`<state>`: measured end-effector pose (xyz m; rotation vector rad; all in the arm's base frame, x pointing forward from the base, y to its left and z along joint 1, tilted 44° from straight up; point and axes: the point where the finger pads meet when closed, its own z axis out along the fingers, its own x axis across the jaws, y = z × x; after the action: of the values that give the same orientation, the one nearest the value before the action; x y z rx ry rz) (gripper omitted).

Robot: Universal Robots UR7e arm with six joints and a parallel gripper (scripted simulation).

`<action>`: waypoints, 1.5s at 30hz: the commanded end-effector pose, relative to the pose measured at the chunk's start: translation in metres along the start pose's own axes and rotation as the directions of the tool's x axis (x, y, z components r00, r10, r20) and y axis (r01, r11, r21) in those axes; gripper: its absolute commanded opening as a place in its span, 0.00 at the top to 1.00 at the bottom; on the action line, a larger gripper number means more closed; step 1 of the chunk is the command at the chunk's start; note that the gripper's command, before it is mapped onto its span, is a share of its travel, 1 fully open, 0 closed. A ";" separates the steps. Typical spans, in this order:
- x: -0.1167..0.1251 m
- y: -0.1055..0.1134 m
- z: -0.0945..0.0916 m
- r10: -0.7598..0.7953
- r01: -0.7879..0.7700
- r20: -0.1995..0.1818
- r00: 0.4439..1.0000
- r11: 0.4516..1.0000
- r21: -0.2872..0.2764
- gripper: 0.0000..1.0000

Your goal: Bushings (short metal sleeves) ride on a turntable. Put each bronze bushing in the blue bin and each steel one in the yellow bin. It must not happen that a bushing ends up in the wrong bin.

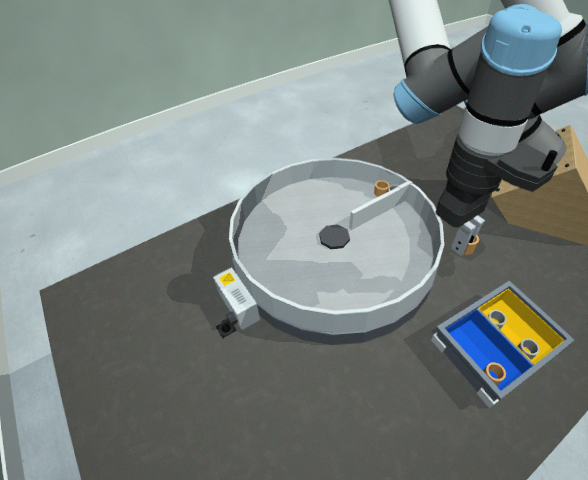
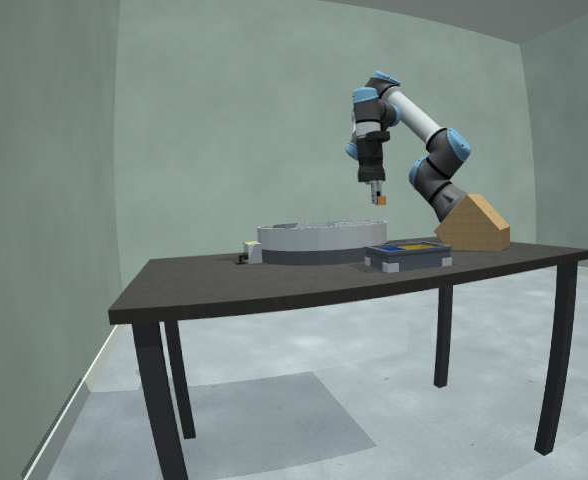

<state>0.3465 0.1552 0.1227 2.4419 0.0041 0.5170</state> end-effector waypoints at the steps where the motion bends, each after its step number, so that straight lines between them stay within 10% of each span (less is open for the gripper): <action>1: 0.011 -0.039 0.001 0.002 -0.002 0.001 1.000 1.000 -0.004 1.00; 12: 0.024 -0.094 0.001 0.002 -0.002 0.001 1.000 1.000 -0.004 1.00; 32: 0.024 -0.094 0.001 0.002 -0.002 0.001 1.000 1.000 -0.003 1.00; 45: 0.024 -0.093 0.041 0.002 -0.002 0.001 1.000 1.000 -0.003 1.00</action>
<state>0.3895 0.2158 0.0557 2.4381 -0.0009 0.5137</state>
